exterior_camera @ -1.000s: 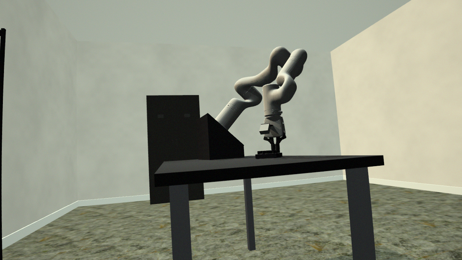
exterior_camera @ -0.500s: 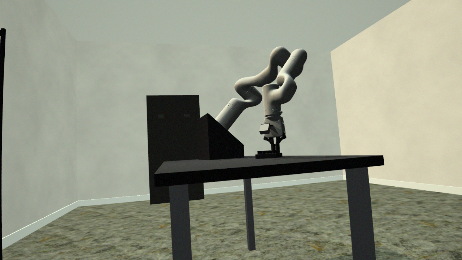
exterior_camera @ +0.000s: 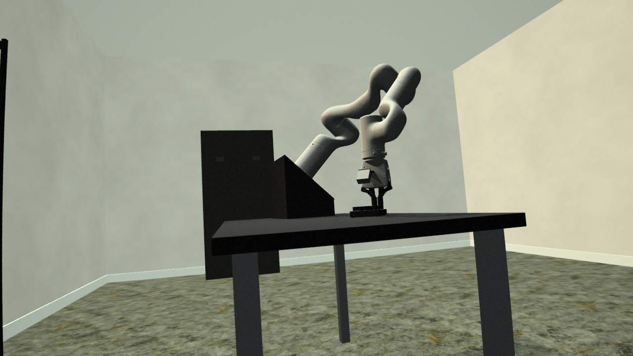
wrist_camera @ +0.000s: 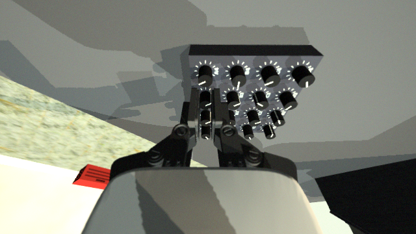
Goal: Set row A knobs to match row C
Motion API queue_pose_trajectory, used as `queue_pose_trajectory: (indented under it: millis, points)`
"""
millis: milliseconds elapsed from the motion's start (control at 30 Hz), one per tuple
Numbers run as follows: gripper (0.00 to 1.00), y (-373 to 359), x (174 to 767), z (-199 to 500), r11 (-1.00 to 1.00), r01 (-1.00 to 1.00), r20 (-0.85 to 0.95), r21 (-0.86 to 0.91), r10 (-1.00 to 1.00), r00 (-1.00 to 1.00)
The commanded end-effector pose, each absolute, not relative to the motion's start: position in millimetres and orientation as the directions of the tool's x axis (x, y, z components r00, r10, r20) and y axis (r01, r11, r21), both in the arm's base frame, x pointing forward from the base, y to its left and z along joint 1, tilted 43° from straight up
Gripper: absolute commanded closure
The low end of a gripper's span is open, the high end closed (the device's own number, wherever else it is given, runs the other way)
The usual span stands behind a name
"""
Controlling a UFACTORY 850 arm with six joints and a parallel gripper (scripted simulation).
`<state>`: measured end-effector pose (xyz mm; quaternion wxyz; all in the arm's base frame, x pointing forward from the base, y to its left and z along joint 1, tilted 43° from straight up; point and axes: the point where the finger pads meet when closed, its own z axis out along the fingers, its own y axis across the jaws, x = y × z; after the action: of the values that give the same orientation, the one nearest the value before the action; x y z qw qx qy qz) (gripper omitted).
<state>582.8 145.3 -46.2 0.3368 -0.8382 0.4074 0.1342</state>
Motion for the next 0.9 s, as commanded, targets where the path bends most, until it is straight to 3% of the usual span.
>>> queue_pose_trajectory:
  millis: [0,433,867]
  points:
    - [0.92,144.8,583.7,-45.6,-0.453,-0.759,-0.489,-0.467,-0.584,0.649]
    - [0.92,144.8,583.7,-45.6,-0.527,-0.666,-0.422,-0.528,-0.518,0.744]
    - [0.92,144.8,583.7,-45.6,-0.643,-0.451,-0.271,-0.619,-0.364,0.891]
